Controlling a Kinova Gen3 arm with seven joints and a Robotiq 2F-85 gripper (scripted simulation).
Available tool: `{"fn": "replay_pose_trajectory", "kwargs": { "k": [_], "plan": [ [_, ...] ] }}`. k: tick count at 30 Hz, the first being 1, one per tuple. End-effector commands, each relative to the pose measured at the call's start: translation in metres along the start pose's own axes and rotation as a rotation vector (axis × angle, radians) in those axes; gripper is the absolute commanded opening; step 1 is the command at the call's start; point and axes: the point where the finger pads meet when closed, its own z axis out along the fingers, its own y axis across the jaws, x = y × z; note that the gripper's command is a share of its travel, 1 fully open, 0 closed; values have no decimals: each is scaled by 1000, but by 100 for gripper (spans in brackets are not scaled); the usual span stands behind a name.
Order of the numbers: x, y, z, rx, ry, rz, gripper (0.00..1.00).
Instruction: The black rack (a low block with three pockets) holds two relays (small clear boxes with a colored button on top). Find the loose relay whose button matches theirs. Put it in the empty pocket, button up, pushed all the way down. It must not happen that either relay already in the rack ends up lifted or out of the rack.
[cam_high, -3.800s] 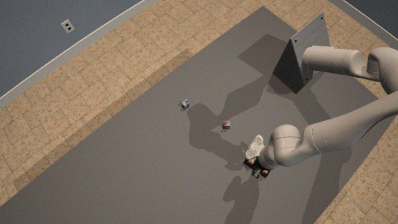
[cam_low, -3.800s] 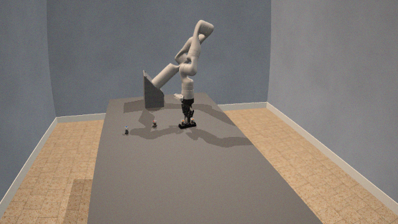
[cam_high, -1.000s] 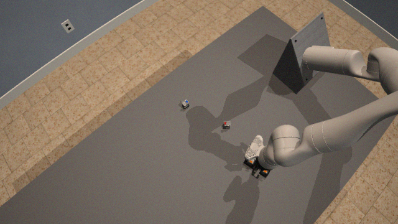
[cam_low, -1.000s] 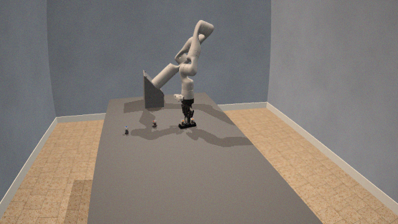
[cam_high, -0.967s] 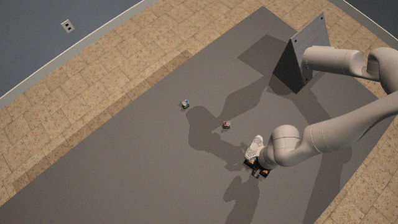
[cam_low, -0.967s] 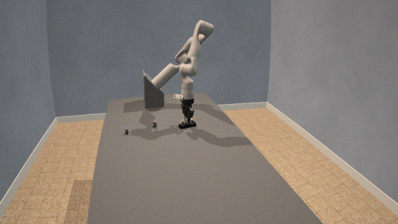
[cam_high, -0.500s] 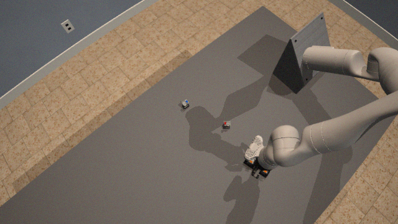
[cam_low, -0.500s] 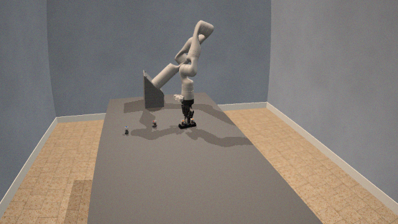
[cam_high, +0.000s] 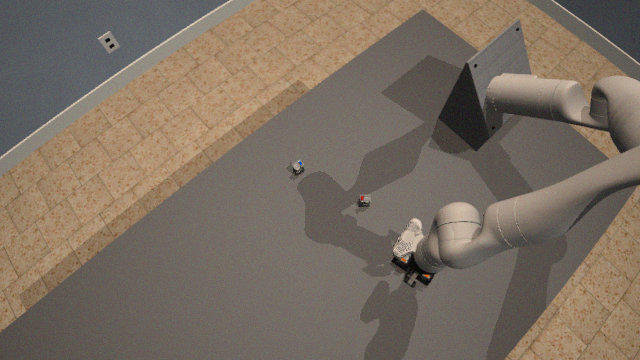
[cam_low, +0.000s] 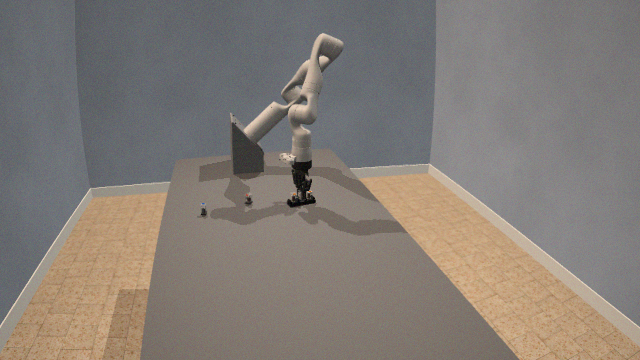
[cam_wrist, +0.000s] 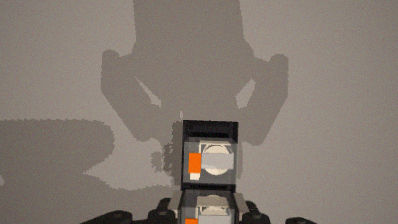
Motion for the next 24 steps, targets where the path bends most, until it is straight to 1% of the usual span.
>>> {"fn": "replay_pose_trajectory", "kwargs": {
  "k": [1, 24],
  "plan": [
    [0, 0, 0, 0, 0, 0, 0],
    [0, 0, 4, 0, 0, 0, 0]
  ]
}}
